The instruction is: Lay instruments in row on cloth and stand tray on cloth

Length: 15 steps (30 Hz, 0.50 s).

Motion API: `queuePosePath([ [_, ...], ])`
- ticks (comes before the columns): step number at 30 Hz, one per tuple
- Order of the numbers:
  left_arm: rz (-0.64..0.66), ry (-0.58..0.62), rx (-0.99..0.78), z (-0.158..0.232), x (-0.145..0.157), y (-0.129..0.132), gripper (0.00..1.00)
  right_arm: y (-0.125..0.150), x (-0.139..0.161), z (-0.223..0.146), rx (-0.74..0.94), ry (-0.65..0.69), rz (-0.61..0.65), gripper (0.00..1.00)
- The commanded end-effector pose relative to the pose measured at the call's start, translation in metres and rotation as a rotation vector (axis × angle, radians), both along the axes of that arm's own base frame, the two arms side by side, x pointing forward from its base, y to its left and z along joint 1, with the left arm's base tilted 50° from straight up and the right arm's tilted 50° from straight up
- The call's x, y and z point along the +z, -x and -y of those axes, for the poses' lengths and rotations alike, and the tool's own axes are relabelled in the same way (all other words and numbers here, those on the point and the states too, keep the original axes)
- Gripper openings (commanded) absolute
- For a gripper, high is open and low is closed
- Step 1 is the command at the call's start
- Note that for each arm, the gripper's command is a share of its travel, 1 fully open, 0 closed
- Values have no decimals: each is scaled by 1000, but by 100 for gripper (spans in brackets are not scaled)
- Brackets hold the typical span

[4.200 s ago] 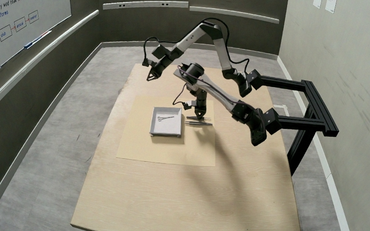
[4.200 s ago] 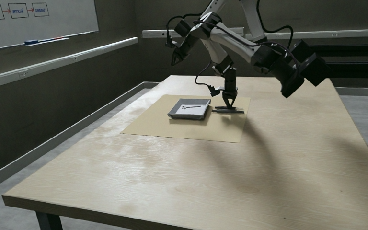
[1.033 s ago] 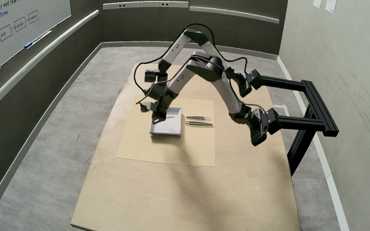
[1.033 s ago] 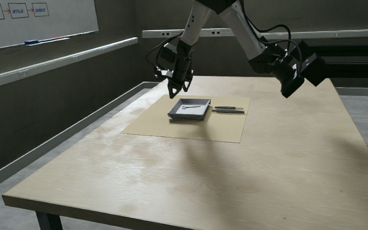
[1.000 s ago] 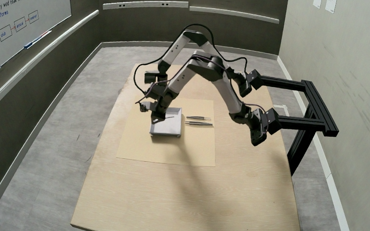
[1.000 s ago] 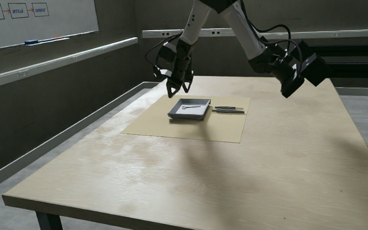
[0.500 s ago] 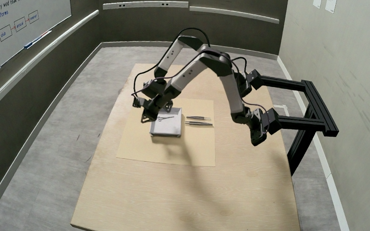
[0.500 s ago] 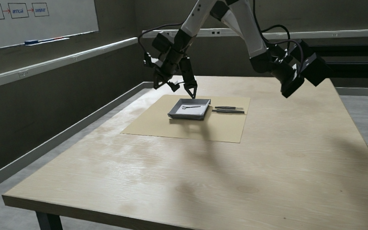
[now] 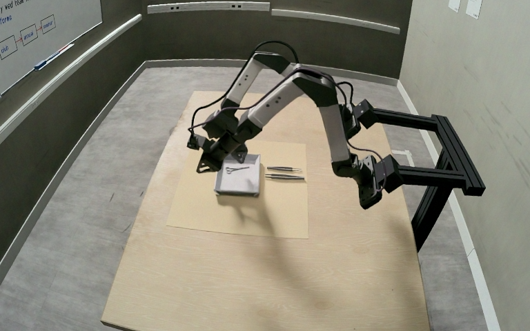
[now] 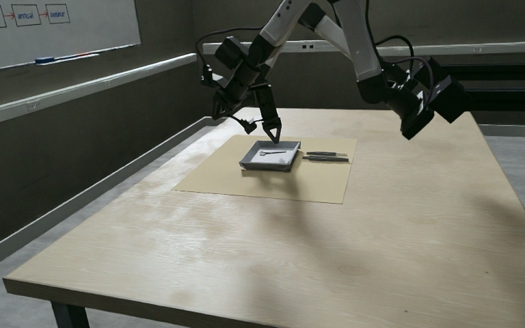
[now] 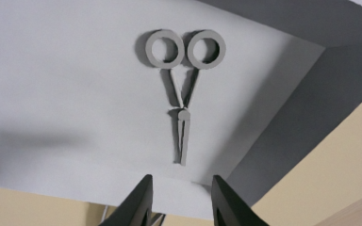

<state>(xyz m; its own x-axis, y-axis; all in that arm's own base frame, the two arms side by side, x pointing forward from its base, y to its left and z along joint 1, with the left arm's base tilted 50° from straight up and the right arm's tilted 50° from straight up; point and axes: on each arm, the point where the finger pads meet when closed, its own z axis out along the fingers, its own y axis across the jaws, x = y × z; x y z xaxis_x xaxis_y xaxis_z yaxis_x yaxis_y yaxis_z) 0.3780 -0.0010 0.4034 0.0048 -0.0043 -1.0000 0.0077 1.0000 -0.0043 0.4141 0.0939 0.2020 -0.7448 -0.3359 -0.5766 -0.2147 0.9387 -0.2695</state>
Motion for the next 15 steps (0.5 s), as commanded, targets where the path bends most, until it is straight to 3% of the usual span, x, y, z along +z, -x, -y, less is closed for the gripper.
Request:
queuePosePath([
  [1, 70, 5, -10, 2, 26, 7, 27, -10, -16, 1, 3, 9, -23, 33],
  [15, 72, 5, -8, 1, 27, 8, 27, -24, -24, 2, 2, 10, -13, 33],
])
